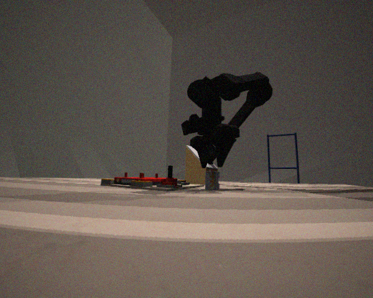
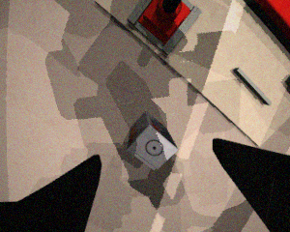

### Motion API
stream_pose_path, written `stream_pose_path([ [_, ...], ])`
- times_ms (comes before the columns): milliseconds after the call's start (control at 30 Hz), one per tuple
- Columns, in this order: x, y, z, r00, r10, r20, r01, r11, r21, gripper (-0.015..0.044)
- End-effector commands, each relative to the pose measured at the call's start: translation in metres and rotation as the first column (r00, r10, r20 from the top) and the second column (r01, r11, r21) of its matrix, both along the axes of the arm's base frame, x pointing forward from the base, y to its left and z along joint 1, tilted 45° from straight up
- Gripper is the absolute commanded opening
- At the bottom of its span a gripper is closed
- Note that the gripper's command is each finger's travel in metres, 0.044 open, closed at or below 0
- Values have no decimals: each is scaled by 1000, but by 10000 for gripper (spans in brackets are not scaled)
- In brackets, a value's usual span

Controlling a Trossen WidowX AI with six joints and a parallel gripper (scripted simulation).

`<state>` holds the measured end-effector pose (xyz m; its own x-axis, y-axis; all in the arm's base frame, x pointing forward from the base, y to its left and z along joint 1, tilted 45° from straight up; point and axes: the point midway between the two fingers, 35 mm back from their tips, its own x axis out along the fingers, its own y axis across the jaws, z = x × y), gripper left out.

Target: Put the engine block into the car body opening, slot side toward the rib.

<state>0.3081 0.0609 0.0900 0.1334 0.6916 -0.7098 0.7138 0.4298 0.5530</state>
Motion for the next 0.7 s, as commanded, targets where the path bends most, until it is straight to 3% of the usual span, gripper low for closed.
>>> stream_pose_path([
  [0,0,-1,2,989,108,103,-106,994,-25,440],
  [333,-1,-3,4,881,350,319,-328,937,-123,440],
  [667,-1,-5,6,670,561,486,-500,825,-264,440],
])
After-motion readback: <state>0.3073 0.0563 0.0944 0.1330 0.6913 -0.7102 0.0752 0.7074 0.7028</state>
